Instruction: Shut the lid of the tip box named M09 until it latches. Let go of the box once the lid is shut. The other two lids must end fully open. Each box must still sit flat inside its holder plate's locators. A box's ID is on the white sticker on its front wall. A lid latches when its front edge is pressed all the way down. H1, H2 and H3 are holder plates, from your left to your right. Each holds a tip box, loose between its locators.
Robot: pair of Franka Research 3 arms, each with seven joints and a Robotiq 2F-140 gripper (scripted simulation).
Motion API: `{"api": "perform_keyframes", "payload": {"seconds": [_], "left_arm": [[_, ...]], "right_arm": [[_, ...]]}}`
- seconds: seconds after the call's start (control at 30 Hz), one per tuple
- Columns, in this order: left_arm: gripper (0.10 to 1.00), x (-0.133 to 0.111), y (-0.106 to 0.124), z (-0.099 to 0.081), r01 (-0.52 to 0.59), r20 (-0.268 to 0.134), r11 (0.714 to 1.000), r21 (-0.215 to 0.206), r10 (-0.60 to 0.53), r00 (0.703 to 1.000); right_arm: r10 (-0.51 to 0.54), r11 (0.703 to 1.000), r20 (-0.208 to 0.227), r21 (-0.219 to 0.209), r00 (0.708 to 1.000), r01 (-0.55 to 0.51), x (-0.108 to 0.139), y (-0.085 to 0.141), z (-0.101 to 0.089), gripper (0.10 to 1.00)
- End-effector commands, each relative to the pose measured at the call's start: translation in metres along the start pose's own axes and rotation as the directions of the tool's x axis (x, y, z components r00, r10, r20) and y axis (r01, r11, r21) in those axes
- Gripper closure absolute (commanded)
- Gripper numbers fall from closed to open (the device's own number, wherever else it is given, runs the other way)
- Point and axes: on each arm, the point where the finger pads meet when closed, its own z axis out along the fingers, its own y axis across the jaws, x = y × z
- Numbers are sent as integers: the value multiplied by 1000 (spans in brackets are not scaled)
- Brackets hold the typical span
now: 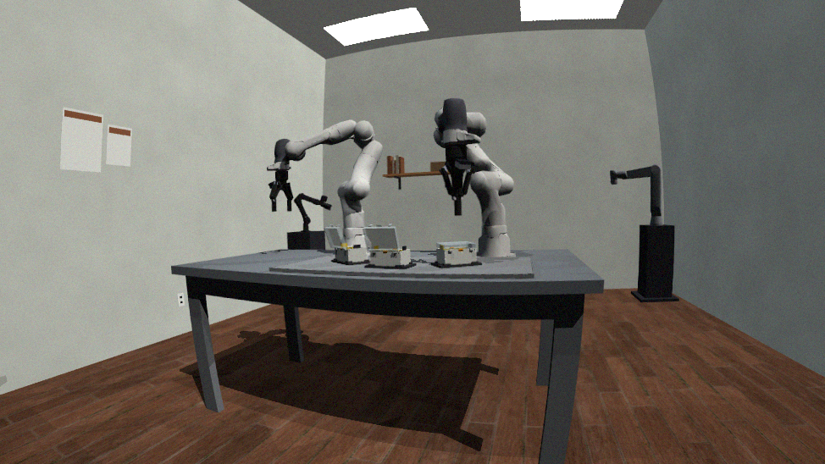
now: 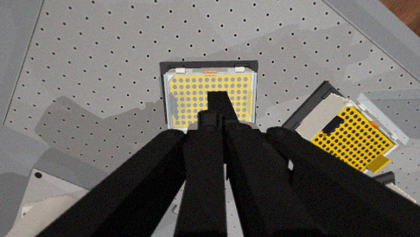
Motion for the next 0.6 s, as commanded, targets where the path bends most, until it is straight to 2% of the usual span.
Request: {"api": "perform_keyframes", "payload": {"seconds": [0.0,0.17,0.57], "left_arm": [[999,-3,-2,-7,6,8,1000,8,-6,1000],[999,-3,-2,-16,6,8,1000,8,-6,1000],[999,-3,-2,-16,6,8,1000,8,-6,1000]], "right_arm": [[5,1000,-2,1,1000,-5,0,0,0,98],[5,1000,-2,1,1000,-5,0,0,0,98],[5,1000,-2,1,1000,-5,0,0,0,98]]}}
